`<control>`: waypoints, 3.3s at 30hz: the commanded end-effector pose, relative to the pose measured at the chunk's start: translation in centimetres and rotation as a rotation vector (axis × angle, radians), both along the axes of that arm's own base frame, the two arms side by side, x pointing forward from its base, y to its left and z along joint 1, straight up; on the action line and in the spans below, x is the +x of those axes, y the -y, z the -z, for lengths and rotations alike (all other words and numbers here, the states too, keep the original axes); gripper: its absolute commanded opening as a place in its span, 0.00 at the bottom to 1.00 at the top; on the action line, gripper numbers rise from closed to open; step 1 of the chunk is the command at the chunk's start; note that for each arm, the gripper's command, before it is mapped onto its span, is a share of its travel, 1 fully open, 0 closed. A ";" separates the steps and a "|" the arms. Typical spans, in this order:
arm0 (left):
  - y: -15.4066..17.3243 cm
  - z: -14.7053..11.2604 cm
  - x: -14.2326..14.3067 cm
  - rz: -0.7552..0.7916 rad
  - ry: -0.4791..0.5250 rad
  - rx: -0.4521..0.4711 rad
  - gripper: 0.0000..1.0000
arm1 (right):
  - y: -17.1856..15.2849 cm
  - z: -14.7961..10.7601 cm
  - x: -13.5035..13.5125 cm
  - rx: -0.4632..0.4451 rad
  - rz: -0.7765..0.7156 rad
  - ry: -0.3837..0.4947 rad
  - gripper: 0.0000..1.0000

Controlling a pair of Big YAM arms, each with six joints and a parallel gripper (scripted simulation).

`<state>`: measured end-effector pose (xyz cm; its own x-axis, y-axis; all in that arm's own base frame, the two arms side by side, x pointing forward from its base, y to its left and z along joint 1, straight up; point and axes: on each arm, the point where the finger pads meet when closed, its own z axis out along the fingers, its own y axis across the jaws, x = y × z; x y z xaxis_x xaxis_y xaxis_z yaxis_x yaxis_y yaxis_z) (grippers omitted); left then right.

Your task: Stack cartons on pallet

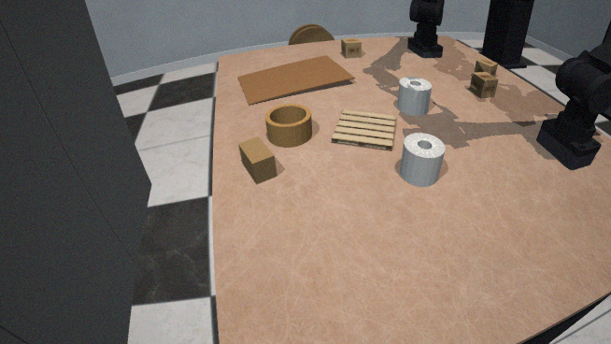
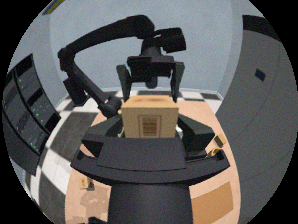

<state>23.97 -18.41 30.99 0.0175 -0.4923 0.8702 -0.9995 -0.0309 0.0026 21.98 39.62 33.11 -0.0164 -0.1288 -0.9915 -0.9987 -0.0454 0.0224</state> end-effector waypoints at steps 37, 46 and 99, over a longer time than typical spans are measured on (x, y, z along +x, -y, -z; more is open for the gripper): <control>0.1 -0.4 0.1 -0.012 -0.009 -0.004 1.00 | -0.5 -2.5 0.6 0.032 0.002 0.025 0.50; 0.2 -1.4 0.7 0.011 0.072 -0.006 1.00 | -0.5 -2.5 0.6 0.032 0.002 0.025 0.50; -13.4 -12.8 25.6 0.435 1.863 1.371 1.00 | -0.4 5.6 -7.8 0.041 -0.021 0.005 0.50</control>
<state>47.21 -6.11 38.41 -0.4612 -0.4613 -0.7579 0.0412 0.8422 -0.5376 16.76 39.89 26.93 -0.0248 -0.1450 -0.9891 -0.9988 -0.0390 0.0307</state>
